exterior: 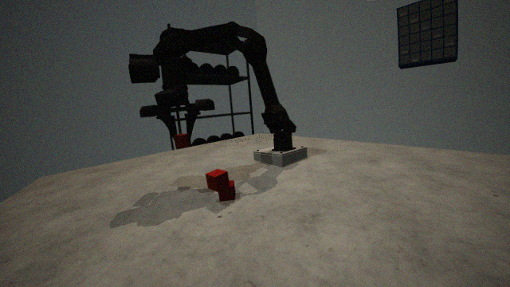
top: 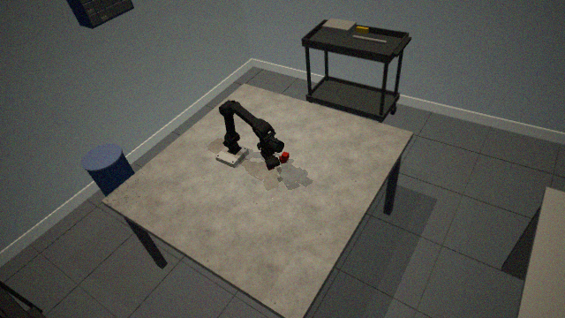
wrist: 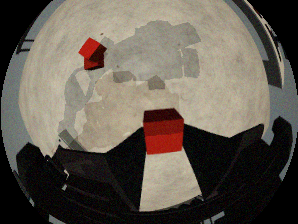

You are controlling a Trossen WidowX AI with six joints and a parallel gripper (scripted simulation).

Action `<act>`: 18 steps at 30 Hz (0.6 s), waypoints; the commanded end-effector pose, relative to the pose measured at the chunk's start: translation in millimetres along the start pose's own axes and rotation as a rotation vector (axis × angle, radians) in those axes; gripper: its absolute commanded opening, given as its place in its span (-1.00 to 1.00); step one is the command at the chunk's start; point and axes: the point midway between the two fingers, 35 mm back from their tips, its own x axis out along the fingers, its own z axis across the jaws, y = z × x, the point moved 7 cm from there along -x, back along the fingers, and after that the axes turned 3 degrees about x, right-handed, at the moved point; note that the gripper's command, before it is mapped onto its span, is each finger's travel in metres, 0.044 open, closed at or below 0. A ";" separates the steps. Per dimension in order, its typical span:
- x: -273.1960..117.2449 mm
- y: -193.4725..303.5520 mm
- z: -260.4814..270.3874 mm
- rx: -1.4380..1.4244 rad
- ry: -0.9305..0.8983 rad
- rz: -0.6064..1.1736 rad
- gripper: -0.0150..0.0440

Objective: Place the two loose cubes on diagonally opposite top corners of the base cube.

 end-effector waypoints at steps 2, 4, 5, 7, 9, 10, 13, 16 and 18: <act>-0.1 -11.8 11.9 0.079 0.002 -0.005 -0.14; 0.2 -16.3 16.3 0.109 0.001 -0.006 -0.14; 0.4 -18.5 18.6 0.124 0.001 -0.006 -0.14; 0.7 -22.8 23.1 0.154 0.000 -0.007 -0.14; 1.1 -27.0 27.7 0.184 -0.001 -0.007 -0.14; 1.3 -29.1 30.1 0.199 -0.001 -0.007 -0.14; 1.8 -35.1 37.2 0.243 -0.002 -0.008 -0.14; 2.4 -40.9 44.4 0.288 -0.003 -0.008 -0.14; 2.8 -44.6 49.3 0.318 -0.004 -0.009 -0.14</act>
